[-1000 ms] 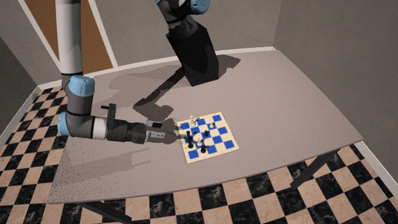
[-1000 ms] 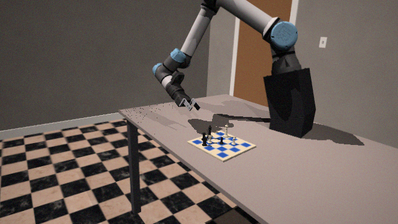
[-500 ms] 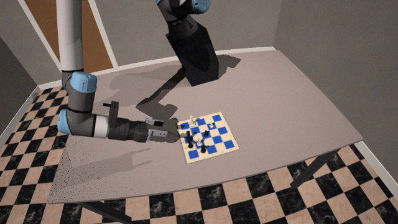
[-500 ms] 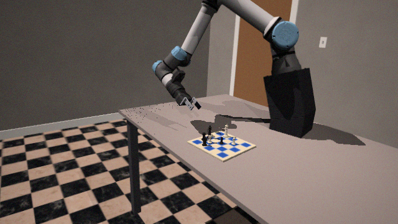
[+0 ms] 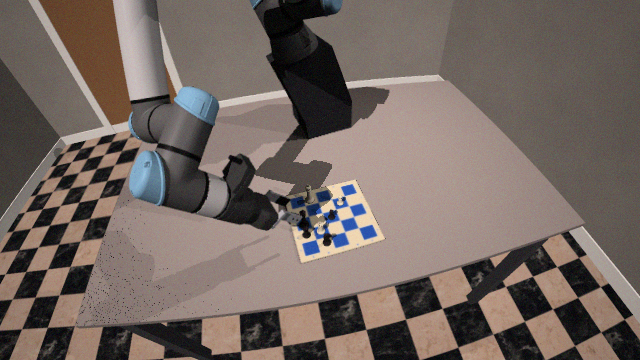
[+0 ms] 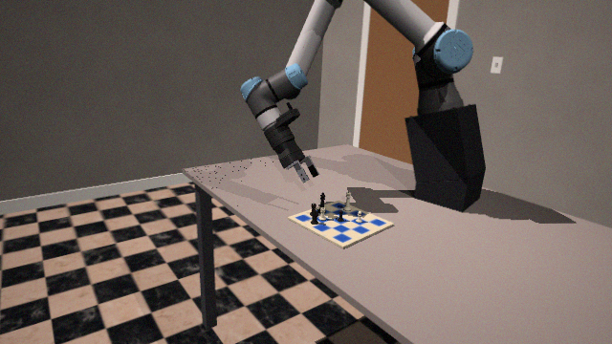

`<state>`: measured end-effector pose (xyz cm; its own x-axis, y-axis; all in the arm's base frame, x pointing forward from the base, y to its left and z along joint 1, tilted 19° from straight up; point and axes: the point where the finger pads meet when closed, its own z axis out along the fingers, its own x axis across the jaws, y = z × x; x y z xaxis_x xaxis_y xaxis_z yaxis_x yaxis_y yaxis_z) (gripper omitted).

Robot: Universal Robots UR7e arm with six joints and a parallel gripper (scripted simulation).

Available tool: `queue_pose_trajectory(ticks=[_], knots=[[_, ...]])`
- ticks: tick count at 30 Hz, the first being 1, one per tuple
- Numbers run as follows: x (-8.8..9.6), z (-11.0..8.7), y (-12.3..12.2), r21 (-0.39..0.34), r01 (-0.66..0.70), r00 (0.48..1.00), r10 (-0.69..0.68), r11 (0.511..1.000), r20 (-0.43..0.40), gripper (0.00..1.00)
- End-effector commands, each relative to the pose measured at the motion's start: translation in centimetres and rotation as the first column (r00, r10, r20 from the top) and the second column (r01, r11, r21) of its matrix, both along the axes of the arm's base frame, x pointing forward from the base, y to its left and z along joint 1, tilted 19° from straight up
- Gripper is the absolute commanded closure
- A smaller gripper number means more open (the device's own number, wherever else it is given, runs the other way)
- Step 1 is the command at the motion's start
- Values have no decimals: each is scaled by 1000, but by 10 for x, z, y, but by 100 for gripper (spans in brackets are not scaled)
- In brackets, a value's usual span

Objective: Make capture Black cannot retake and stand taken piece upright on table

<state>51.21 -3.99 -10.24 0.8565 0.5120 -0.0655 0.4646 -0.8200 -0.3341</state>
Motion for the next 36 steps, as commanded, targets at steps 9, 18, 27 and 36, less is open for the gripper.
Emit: queue_pose_trajectory(ticks=[9,18,27,36], knots=[[9,-5,51,-358,49,988,7,932,153,0],[13,11,84,-490,159,948,6,857,319,0],[13,17,91,-507,190,933,6,841,359,0],[13,17,91,-507,190,933,6,841,359,0]])
